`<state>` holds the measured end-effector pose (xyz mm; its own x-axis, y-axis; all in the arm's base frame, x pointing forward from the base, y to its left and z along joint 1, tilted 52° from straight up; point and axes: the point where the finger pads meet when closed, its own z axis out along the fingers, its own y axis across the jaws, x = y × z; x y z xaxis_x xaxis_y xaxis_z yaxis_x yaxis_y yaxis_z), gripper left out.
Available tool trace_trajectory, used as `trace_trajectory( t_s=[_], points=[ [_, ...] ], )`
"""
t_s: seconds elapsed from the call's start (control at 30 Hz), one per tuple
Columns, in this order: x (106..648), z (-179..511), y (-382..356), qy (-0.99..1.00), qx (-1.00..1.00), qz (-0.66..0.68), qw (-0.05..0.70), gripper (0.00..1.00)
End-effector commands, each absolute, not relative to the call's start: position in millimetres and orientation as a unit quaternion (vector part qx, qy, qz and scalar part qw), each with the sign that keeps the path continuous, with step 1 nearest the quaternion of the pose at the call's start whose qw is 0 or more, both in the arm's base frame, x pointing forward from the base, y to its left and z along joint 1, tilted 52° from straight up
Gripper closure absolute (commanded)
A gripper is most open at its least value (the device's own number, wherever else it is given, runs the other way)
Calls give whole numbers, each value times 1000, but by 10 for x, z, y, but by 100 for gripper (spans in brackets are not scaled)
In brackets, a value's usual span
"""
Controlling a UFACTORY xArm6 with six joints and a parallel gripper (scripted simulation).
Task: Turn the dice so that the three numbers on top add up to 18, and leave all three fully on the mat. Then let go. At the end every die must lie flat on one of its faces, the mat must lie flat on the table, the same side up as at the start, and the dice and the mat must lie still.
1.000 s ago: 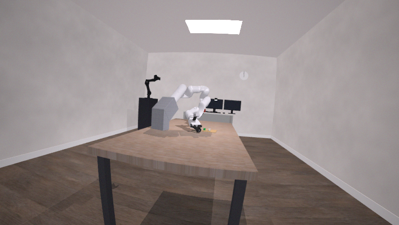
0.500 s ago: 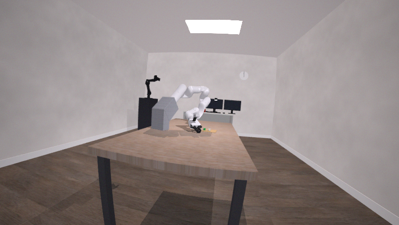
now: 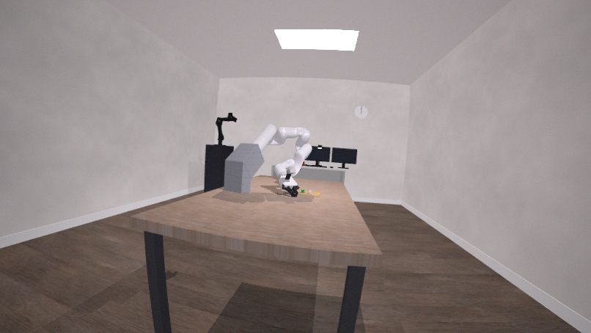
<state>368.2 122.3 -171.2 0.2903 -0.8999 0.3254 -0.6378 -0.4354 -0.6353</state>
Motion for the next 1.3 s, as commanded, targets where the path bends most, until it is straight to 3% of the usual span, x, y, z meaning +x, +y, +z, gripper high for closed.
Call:
trace_trajectory(
  t_s=[0.0, 0.57, 1.07, 1.27],
  points=[
    [3681, -1710, 1217, 494, -779, -334, 196, 85],
    [3681, -1710, 1217, 494, -779, -334, 196, 85],
    [3681, -1710, 1217, 494, -779, -334, 196, 64],
    [3681, -1710, 1217, 494, -779, -334, 196, 64]
  ],
)
